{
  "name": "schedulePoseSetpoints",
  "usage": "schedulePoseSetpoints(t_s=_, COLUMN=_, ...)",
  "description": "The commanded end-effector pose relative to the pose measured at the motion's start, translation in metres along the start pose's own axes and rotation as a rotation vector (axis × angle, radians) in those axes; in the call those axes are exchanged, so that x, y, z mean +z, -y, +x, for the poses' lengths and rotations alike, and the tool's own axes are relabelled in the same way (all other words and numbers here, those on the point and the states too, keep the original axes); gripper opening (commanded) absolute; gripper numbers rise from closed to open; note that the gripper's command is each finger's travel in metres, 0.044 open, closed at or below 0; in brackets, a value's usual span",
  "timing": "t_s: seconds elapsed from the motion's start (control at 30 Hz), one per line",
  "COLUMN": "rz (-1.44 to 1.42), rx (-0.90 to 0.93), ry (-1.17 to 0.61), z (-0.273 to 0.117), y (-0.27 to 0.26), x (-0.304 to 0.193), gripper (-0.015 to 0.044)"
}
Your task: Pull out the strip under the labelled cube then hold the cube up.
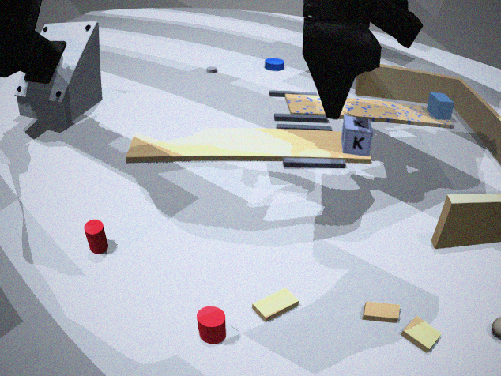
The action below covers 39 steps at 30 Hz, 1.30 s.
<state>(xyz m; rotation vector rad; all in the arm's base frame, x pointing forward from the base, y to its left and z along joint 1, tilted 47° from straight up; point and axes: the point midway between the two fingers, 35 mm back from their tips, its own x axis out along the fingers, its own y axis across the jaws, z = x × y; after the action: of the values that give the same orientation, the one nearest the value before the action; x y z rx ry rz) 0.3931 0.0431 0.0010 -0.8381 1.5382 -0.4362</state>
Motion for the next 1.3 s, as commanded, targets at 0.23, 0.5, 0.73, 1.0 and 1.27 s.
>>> schedulePoseSetpoints(t_s=0.23, rz=0.004, rx=0.003, ry=-0.002, z=-0.001, y=-0.008, x=0.033, gripper=0.0414)
schedulePoseSetpoints(t_s=0.5, rz=0.004, rx=0.003, ry=-0.002, z=0.01, y=-0.008, x=0.034, gripper=0.025)
schedulePoseSetpoints(t_s=0.73, rz=0.004, rx=0.003, ry=-0.001, z=0.022, y=-0.008, x=0.034, gripper=0.025)
schedulePoseSetpoints(t_s=1.0, rz=0.004, rx=0.002, ry=-0.002, z=0.035, y=-0.008, x=0.034, gripper=0.025)
schedulePoseSetpoints(t_s=1.27, rz=0.004, rx=0.001, ry=-0.002, z=0.048, y=-0.007, x=0.034, gripper=0.025)
